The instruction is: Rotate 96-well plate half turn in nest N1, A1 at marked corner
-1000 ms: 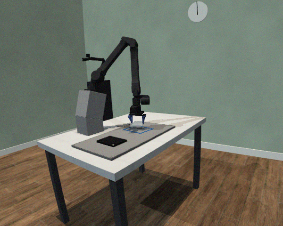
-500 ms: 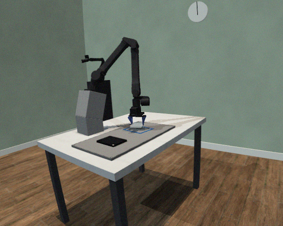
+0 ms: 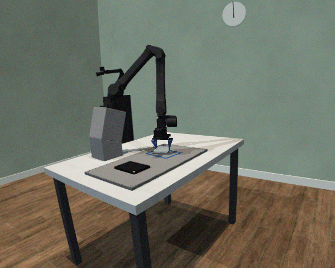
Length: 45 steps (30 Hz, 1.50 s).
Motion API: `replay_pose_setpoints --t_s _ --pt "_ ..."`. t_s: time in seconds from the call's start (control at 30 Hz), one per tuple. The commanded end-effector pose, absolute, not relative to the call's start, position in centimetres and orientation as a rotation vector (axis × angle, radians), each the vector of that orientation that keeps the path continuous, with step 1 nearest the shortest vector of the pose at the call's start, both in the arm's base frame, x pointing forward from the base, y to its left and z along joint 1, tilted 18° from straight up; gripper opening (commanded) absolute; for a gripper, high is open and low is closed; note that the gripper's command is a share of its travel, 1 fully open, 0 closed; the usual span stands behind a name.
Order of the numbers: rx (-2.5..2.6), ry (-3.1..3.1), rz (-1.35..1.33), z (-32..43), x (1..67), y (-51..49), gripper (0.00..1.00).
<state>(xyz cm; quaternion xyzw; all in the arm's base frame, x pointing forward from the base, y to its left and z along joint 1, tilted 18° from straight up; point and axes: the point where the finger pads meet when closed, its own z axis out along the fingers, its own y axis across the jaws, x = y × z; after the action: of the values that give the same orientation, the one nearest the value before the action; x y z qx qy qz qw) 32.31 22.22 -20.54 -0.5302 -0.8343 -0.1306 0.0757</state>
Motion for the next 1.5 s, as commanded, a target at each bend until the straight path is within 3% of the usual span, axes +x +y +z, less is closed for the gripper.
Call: replay_pose_setpoints --t_s 0.0,1.47 --pt "-1.593 -2.510 -0.413 -20.8 32.9 22.8 0.00" --pt "-1.599 -2.517 -0.449 -21.2 33.8 23.5 0.00"
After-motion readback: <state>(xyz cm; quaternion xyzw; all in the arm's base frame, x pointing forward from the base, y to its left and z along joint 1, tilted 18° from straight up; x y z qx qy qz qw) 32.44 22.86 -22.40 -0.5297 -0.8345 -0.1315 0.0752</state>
